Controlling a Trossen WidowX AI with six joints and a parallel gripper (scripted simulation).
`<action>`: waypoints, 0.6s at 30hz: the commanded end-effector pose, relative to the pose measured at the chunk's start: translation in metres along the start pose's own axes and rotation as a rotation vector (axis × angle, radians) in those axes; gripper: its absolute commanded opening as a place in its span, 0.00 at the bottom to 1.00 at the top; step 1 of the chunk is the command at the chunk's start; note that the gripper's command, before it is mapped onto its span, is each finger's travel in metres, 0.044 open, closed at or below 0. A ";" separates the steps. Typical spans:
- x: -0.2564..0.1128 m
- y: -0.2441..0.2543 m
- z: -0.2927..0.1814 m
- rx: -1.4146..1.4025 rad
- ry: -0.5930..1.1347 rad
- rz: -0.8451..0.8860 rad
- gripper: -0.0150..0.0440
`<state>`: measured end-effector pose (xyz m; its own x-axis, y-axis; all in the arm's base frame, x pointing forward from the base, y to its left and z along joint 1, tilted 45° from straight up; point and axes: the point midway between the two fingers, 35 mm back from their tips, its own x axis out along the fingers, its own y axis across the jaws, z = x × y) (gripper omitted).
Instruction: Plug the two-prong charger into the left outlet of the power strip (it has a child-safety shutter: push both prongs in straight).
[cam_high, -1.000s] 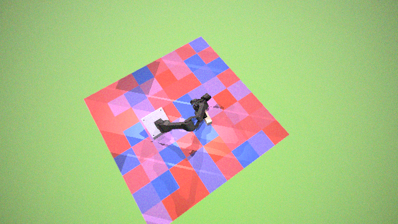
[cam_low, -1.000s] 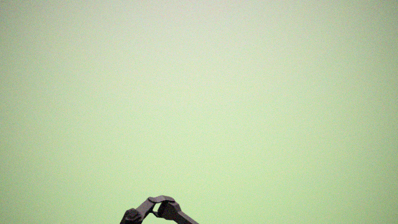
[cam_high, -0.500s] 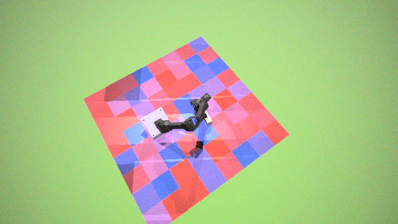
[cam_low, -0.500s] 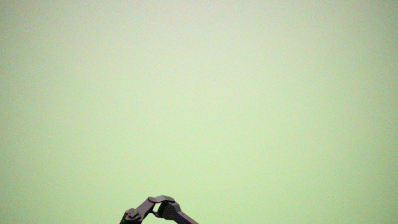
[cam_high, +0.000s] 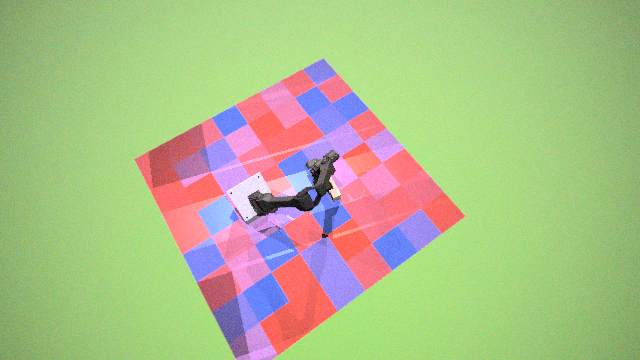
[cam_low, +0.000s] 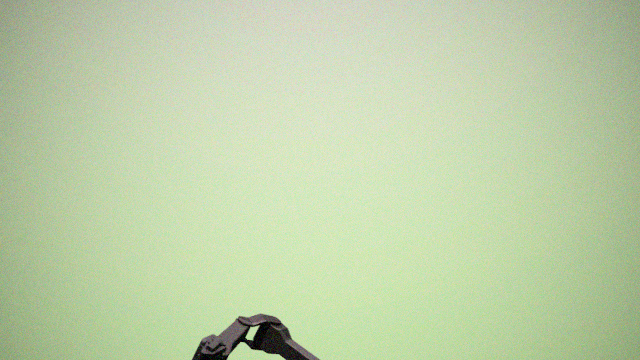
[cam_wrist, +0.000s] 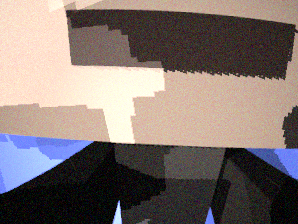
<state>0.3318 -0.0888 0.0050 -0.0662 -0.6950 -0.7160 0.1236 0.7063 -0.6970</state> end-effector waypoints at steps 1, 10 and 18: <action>0.000 0.000 0.001 0.002 -0.003 -0.001 0.48; 0.000 0.000 0.001 0.002 -0.003 -0.001 0.88; 0.000 0.000 -0.001 0.003 -0.005 -0.001 1.00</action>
<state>0.3319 -0.0887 0.0052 -0.0632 -0.6947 -0.7165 0.1263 0.7066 -0.6962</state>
